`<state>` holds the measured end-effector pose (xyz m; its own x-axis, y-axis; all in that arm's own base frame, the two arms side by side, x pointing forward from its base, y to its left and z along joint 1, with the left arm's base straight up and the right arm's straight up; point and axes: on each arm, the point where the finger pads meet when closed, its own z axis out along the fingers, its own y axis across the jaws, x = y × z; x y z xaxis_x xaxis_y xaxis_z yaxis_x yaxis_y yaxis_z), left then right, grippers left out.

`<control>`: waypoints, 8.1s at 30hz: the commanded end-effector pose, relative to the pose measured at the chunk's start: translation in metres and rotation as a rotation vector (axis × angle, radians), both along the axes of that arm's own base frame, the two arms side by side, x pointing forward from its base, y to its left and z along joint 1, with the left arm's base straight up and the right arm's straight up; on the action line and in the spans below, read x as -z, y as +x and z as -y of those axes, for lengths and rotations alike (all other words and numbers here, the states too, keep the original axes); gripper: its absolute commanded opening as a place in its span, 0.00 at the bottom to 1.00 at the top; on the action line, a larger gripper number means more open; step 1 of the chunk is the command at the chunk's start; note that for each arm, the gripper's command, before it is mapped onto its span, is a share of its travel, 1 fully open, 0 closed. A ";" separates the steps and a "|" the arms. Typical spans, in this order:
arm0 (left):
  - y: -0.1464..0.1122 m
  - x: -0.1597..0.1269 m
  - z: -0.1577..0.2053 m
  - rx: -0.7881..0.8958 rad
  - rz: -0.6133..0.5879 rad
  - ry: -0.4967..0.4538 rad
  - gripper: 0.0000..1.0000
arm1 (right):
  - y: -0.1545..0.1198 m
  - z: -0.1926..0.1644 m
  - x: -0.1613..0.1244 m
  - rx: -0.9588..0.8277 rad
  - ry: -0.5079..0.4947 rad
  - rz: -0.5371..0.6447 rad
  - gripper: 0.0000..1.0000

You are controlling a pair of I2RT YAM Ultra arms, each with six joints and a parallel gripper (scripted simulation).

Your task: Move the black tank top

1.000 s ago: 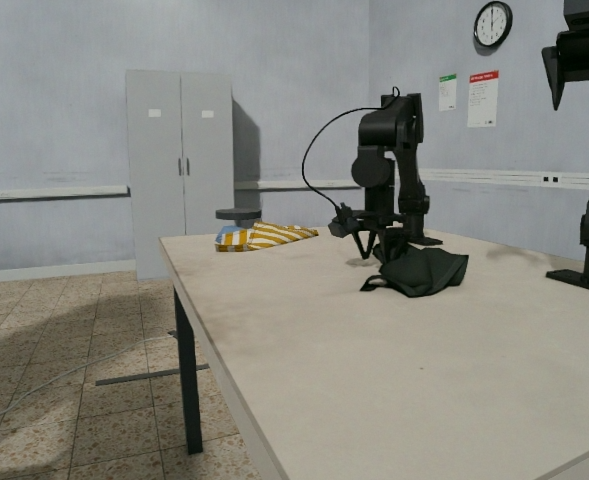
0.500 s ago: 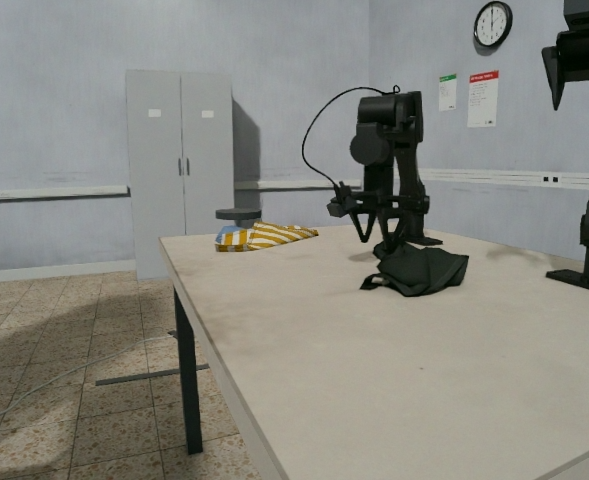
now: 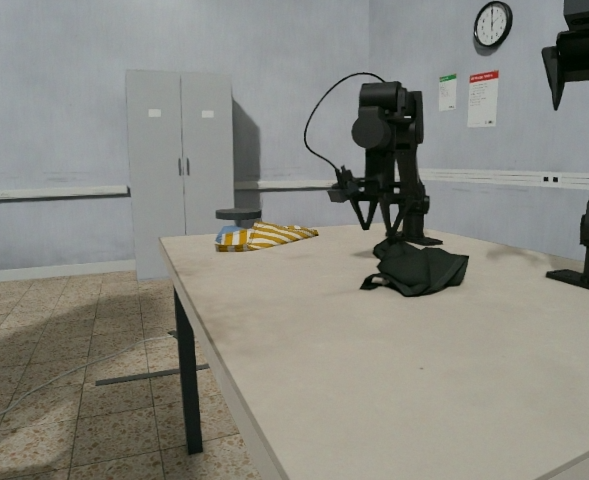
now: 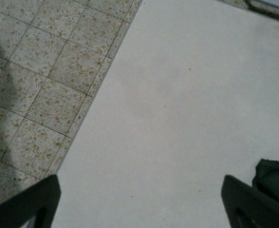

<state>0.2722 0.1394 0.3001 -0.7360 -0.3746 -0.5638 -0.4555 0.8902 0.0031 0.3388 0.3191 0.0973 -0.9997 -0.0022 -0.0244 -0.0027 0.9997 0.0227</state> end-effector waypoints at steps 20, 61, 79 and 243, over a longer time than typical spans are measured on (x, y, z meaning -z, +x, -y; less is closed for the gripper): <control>-0.003 -0.012 0.001 0.006 0.029 0.023 0.92 | 0.043 0.078 -0.069 0.034 0.087 0.130 0.92; -0.003 -0.012 0.001 0.006 0.029 0.023 0.92 | -0.021 0.406 -0.208 0.307 -0.077 0.582 0.92; 0.025 0.025 0.014 -0.015 -0.028 -0.089 0.60 | -0.058 0.440 -0.233 0.392 -0.153 0.673 0.92; 0.051 0.319 0.222 -0.125 -0.622 -0.257 0.14 | -0.059 0.440 -0.234 0.392 -0.154 0.677 0.92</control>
